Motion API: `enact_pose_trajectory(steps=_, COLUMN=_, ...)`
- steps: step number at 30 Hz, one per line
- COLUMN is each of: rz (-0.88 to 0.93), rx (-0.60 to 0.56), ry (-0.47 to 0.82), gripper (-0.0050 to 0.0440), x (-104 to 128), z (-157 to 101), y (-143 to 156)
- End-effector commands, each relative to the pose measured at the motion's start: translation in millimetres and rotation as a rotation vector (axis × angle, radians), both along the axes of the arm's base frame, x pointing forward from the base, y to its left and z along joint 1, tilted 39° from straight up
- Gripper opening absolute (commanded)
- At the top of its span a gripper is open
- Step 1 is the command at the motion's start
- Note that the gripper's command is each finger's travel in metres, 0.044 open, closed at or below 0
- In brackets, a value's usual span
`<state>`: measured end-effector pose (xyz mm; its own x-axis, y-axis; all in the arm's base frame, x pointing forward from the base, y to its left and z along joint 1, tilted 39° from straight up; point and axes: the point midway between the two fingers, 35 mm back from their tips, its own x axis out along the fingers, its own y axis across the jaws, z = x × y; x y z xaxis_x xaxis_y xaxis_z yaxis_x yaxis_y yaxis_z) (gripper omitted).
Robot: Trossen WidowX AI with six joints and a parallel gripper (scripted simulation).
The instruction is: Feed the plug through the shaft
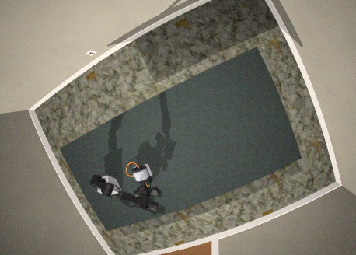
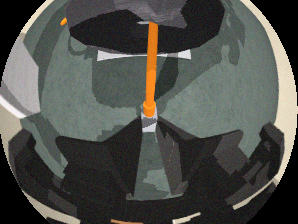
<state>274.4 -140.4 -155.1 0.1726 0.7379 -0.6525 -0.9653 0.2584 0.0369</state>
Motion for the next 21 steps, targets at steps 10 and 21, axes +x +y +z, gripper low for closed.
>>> enact_pose_trajectory(steps=10, rz=0.004, rx=0.001, ry=0.004, gripper=0.0000, x=1.2, z=-6.1, y=4.9)
enact_pose_trajectory(steps=21, rz=0.002, rx=-0.005, ry=-0.003, gripper=0.0160, x=2.1, z=-2.8, y=1.6)
